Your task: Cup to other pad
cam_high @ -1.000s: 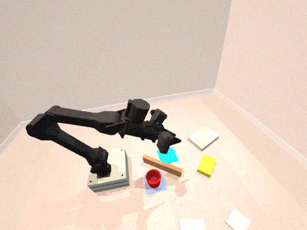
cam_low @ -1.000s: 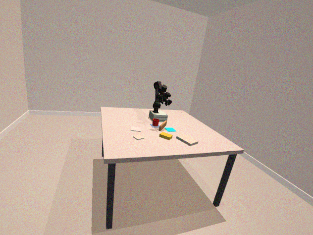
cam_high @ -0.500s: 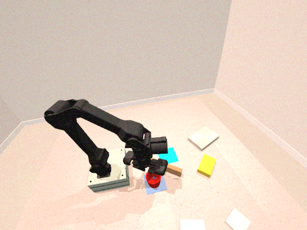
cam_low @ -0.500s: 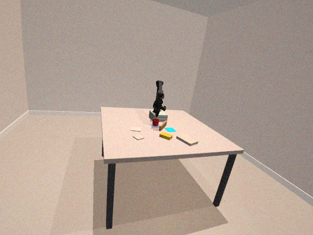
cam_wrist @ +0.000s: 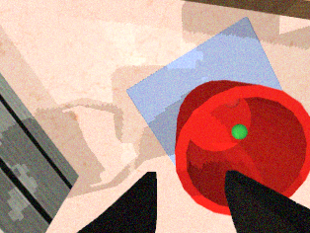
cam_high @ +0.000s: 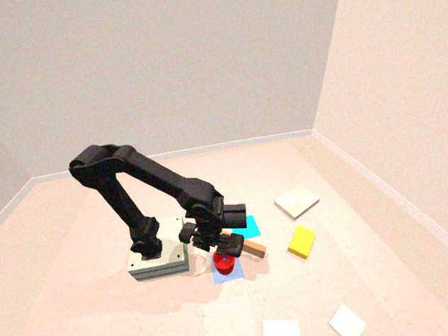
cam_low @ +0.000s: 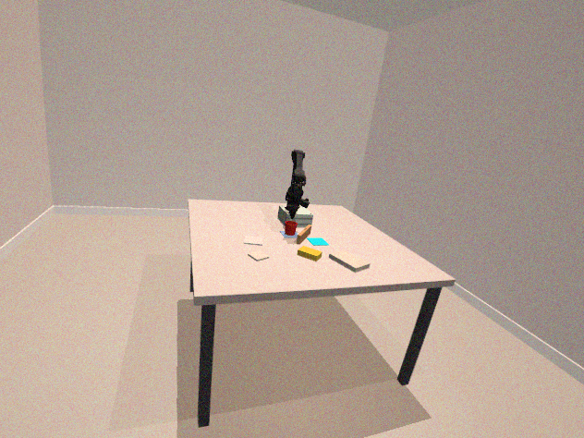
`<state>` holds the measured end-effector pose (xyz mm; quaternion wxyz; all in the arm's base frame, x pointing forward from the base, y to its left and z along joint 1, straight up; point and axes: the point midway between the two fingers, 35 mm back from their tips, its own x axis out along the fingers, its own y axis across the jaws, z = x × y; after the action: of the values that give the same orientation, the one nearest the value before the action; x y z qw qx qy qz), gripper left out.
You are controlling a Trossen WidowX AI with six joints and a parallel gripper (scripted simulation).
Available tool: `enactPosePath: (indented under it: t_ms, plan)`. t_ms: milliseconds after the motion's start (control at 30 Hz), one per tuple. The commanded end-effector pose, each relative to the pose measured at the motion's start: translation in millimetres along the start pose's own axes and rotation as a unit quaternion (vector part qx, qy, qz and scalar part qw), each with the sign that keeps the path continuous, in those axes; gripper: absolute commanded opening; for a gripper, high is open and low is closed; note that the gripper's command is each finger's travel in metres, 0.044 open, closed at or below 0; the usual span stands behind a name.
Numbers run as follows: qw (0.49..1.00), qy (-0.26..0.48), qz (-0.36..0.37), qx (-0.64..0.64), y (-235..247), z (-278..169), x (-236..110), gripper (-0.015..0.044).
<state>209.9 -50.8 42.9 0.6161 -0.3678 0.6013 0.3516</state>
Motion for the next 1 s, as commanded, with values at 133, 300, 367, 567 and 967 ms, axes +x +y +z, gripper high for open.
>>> enactPosePath:
  t_ms: [133, 300, 367, 567, 967]
  plan:
    - [1.0, 0.0, 0.005, -0.003, -0.3, 0.7, 14.7, 0.0148]
    - [1.0, 0.0, 0.005, -0.003, -0.7, 0.9, 23.1, 0.0148]
    - [1.0, 0.0, 0.005, -0.003, -0.7, 1.0, 26.5, 0.0148]
    - [1.0, 0.0, 0.005, -0.003, -0.5, 1.1, 36.4, 0.0148]
    - [1.0, 0.0, 0.006, -0.003, 1.4, 0.8, 55.9, 0.0148]
